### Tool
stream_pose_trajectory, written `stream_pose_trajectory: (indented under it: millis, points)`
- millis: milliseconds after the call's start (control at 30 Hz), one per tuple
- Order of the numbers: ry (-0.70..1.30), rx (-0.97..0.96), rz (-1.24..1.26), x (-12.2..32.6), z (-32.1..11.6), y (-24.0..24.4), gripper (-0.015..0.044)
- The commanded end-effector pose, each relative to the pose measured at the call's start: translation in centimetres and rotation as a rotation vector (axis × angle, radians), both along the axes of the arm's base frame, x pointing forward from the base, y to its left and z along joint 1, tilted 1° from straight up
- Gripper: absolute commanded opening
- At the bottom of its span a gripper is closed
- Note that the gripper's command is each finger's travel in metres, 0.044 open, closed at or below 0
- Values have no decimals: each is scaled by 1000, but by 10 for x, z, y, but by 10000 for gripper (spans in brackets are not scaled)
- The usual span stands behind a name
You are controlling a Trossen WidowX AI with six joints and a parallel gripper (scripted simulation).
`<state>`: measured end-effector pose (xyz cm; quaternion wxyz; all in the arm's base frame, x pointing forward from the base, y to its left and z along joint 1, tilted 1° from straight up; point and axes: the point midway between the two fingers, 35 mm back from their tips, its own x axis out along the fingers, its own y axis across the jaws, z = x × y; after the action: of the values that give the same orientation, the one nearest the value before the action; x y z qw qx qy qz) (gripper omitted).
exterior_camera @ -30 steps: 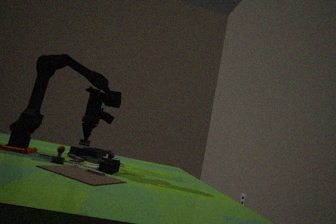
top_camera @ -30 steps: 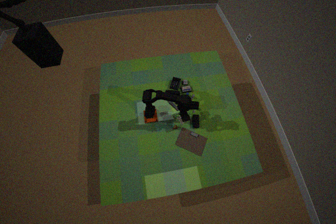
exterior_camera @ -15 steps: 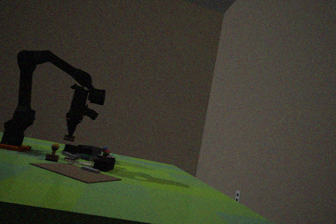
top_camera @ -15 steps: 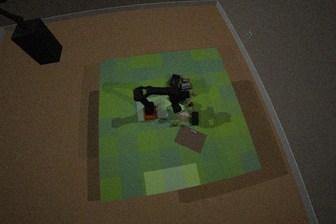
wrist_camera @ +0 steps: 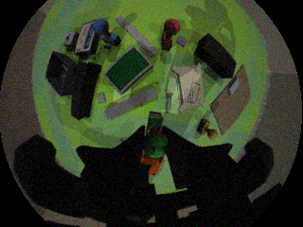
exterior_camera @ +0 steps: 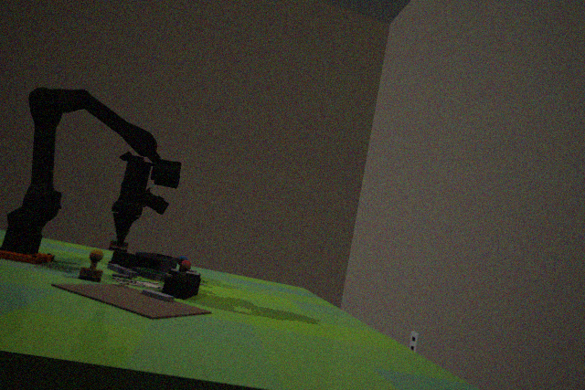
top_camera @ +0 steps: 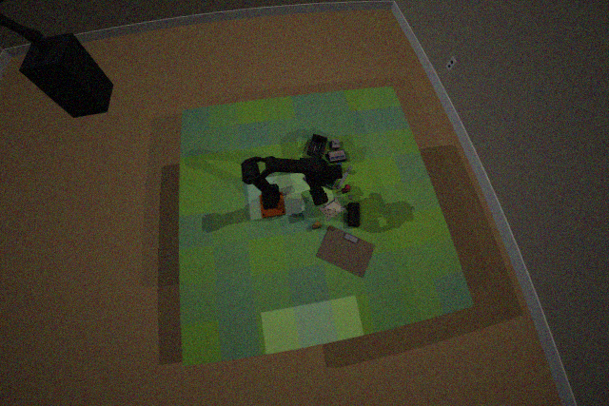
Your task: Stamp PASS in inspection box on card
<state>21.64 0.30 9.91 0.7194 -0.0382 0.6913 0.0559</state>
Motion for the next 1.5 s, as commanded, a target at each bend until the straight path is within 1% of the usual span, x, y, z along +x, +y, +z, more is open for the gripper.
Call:
stream_pose_trajectory:
  millis: [0, 867, 1067, 1400, 1467]
  points:
    - [8, 5, -3, 0, -9, 1, 0]
    - [9, 5, -3, -2, -52, 1, 0]
    - [9, 5, -3, -3, -54, 1, 0]
    - [1, 0, 0, -1, -51, 0, 262]
    - [1, 0, 0, -1, -51, 0, 262]
